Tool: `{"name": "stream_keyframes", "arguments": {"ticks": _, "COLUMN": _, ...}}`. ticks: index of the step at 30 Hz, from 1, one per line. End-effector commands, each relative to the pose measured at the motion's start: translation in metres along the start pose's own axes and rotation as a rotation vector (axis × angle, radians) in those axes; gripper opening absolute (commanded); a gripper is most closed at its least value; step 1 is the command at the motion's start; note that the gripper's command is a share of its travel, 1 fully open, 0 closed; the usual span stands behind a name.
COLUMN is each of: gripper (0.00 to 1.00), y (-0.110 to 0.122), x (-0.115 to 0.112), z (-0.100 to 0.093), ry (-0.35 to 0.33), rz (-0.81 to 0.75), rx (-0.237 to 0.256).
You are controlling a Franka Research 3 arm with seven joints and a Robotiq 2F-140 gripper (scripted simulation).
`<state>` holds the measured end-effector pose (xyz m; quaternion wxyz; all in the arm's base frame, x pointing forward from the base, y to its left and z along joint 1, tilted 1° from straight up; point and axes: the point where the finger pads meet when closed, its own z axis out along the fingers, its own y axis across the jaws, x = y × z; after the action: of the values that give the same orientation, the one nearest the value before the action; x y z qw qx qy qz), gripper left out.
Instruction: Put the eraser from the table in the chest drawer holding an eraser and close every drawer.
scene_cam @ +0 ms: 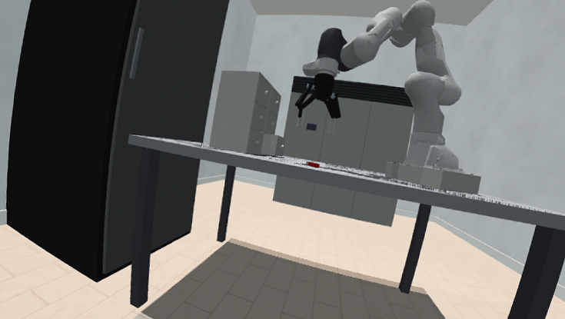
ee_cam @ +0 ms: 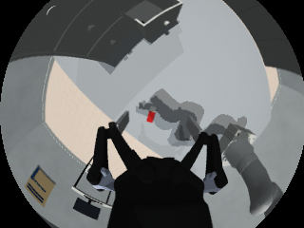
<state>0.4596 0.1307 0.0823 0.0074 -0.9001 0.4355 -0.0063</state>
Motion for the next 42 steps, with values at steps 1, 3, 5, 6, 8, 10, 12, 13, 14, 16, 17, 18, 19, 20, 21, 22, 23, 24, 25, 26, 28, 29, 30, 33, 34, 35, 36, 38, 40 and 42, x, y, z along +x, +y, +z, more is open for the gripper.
{"name": "stream_keyframes", "arguments": {"ticks": 1, "gripper": 1.0, "y": -0.001, "x": 0.0, "z": 0.0, "ry": -0.001, "rz": 0.026, "rx": 0.003}}
{"name": "stream_keyframes", "arguments": {"ticks": 3, "gripper": 1.0, "y": -0.001, "x": 0.0, "z": 0.0, "ry": -0.001, "rz": 0.026, "rx": 0.003}}
{"name": "stream_keyframes", "arguments": {"ticks": 5, "gripper": 1.0, "y": -0.001, "x": 0.0, "z": 0.0, "ry": -0.001, "rz": 0.026, "rx": 0.003}}
{"name": "stream_keyframes", "arguments": {"ticks": 6, "gripper": 1.0, "y": -0.003, "x": -0.005, "z": 0.004, "ry": 0.0, "rz": 0.047, "rx": 0.004}}
{"name": "stream_keyframes", "arguments": {"ticks": 8, "gripper": 1.0, "y": -0.003, "x": -0.005, "z": 0.004, "ry": 0.0, "rz": 0.047, "rx": 0.004}}
{"name": "stream_keyframes", "arguments": {"ticks": 10, "gripper": 1.0, "y": -0.003, "x": -0.005, "z": 0.004, "ry": 0.0, "rz": 0.047, "rx": 0.004}}
{"name": "stream_keyframes", "arguments": {"ticks": 12, "gripper": 1.0, "y": -0.003, "x": -0.005, "z": 0.004, "ry": 0.0, "rz": 0.047, "rx": 0.004}}
{"name": "stream_keyframes", "arguments": {"ticks": 13, "gripper": 1.0, "y": -0.003, "x": -0.005, "z": 0.004, "ry": 0.0, "rz": 0.047, "rx": 0.004}}
{"name": "stream_keyframes", "arguments": {"ticks": 14, "gripper": 1.0, "y": -0.003, "x": -0.005, "z": 0.004, "ry": 0.0, "rz": 0.047, "rx": 0.004}}
{"name": "stream_keyframes", "arguments": {"ticks": 16, "gripper": 1.0, "y": -0.003, "x": -0.005, "z": 0.004, "ry": 0.0, "rz": 0.047, "rx": 0.004}}
{"name": "stream_keyframes", "arguments": {"ticks": 17, "gripper": 1.0, "y": -0.003, "x": -0.005, "z": 0.004, "ry": 0.0, "rz": 0.047, "rx": 0.004}}
{"name": "stream_keyframes", "arguments": {"ticks": 18, "gripper": 1.0, "y": -0.003, "x": -0.005, "z": 0.004, "ry": 0.0, "rz": 0.047, "rx": 0.004}}
{"name": "stream_keyframes", "arguments": {"ticks": 19, "gripper": 1.0, "y": -0.005, "x": -0.009, "z": 0.007, "ry": 0.0, "rz": 0.066, "rx": 0.004}}
{"name": "stream_keyframes", "arguments": {"ticks": 20, "gripper": 1.0, "y": -0.005, "x": -0.009, "z": 0.007, "ry": 0.0, "rz": 0.066, "rx": 0.004}}
{"name": "stream_keyframes", "arguments": {"ticks": 21, "gripper": 1.0, "y": -0.005, "x": -0.009, "z": 0.007, "ry": 0.0, "rz": 0.066, "rx": 0.004}}
{"name": "stream_keyframes", "arguments": {"ticks": 22, "gripper": 1.0, "y": -0.005, "x": -0.009, "z": 0.007, "ry": 0.0, "rz": 0.066, "rx": 0.004}}
{"name": "stream_keyframes", "arguments": {"ticks": 23, "gripper": 1.0, "y": -0.005, "x": -0.009, "z": 0.007, "ry": 0.0, "rz": 0.066, "rx": 0.004}}
{"name": "stream_keyframes", "arguments": {"ticks": 24, "gripper": 1.0, "y": -0.005, "x": -0.009, "z": 0.007, "ry": 0.0, "rz": 0.066, "rx": 0.004}}
{"name": "stream_keyframes", "arguments": {"ticks": 25, "gripper": 1.0, "y": -0.005, "x": -0.009, "z": 0.007, "ry": 0.0, "rz": 0.066, "rx": 0.004}}
{"name": "stream_keyframes", "arguments": {"ticks": 26, "gripper": 1.0, "y": -0.005, "x": -0.009, "z": 0.007, "ry": 0.0, "rz": 0.066, "rx": 0.004}}
{"name": "stream_keyframes", "arguments": {"ticks": 28, "gripper": 1.0, "y": -0.005, "x": -0.009, "z": 0.007, "ry": 0.0, "rz": 0.066, "rx": 0.004}}
{"name": "stream_keyframes", "arguments": {"ticks": 29, "gripper": 1.0, "y": -0.007, "x": -0.014, "z": 0.011, "ry": -0.001, "rz": 0.084, "rx": 0.004}}
{"name": "stream_keyframes", "arguments": {"ticks": 30, "gripper": 1.0, "y": -0.007, "x": -0.014, "z": 0.011, "ry": -0.001, "rz": 0.084, "rx": 0.004}}
{"name": "stream_keyframes", "arguments": {"ticks": 33, "gripper": 1.0, "y": -0.007, "x": -0.014, "z": 0.011, "ry": -0.001, "rz": 0.084, "rx": 0.004}}
{"name": "stream_keyframes", "arguments": {"ticks": 34, "gripper": 1.0, "y": -0.009, "x": -0.018, "z": 0.015, "ry": -0.002, "rz": 0.101, "rx": 0.004}}
{"name": "stream_keyframes", "arguments": {"ticks": 35, "gripper": 1.0, "y": -0.009, "x": -0.018, "z": 0.015, "ry": -0.002, "rz": 0.101, "rx": 0.004}}
{"name": "stream_keyframes", "arguments": {"ticks": 36, "gripper": 1.0, "y": -0.009, "x": -0.018, "z": 0.015, "ry": -0.002, "rz": 0.101, "rx": 0.004}}
{"name": "stream_keyframes", "arguments": {"ticks": 38, "gripper": 1.0, "y": -0.011, "x": -0.023, "z": 0.019, "ry": -0.002, "rz": 0.119, "rx": 0.004}}
{"name": "stream_keyframes", "arguments": {"ticks": 40, "gripper": 1.0, "y": -0.011, "x": -0.023, "z": 0.019, "ry": -0.002, "rz": 0.119, "rx": 0.004}}
{"name": "stream_keyframes", "arguments": {"ticks": 42, "gripper": 1.0, "y": -0.011, "x": -0.023, "z": 0.019, "ry": -0.002, "rz": 0.119, "rx": 0.004}}
